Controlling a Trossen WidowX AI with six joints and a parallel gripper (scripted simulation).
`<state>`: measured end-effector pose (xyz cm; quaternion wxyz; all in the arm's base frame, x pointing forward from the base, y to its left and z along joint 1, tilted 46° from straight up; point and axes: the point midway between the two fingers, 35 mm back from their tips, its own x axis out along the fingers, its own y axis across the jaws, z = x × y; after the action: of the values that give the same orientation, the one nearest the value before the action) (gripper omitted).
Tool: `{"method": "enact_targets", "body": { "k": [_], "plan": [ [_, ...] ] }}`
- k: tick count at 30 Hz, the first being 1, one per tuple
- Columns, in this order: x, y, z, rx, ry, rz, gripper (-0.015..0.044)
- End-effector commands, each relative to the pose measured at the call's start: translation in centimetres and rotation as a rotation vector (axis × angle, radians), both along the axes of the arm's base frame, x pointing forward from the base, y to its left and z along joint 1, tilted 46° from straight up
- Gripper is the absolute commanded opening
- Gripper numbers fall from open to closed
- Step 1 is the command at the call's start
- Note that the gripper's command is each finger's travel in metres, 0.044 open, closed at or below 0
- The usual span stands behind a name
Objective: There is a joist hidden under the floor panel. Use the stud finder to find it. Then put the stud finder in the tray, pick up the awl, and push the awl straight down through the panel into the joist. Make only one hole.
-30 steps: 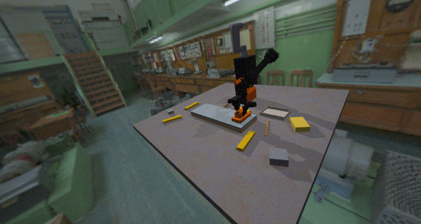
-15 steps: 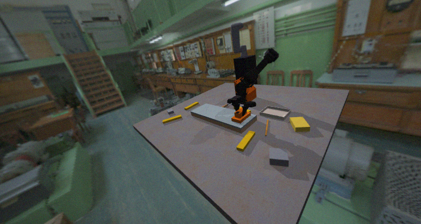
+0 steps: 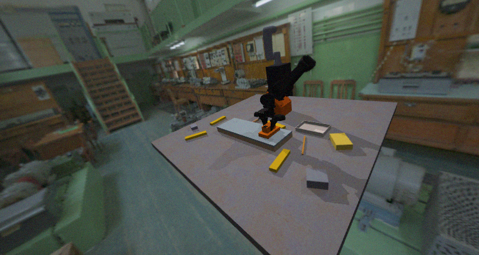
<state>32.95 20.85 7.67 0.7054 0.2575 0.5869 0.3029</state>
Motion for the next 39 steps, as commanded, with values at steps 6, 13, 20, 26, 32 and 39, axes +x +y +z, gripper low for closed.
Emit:
{"method": "enact_targets", "body": {
  "k": [6,13,20,26,32,39],
  "plan": [
    [0.3,-1.9,-2.0,-0.002,0.003,-0.002,0.0],
    [0.5,-3.1,-3.3,-0.003,0.003,-0.002,0.0],
    [0.7,-4.3,-4.6,-0.004,0.003,-0.002,0.0],
    [0.9,-5.4,-5.7,-0.005,0.003,-0.002,0.0],
    [1.1,-6.5,-6.8,-0.006,0.003,-0.002,0.0],
    [1.3,-7.7,-8.1,-0.007,0.002,-0.002,0.0]
  ]
}}
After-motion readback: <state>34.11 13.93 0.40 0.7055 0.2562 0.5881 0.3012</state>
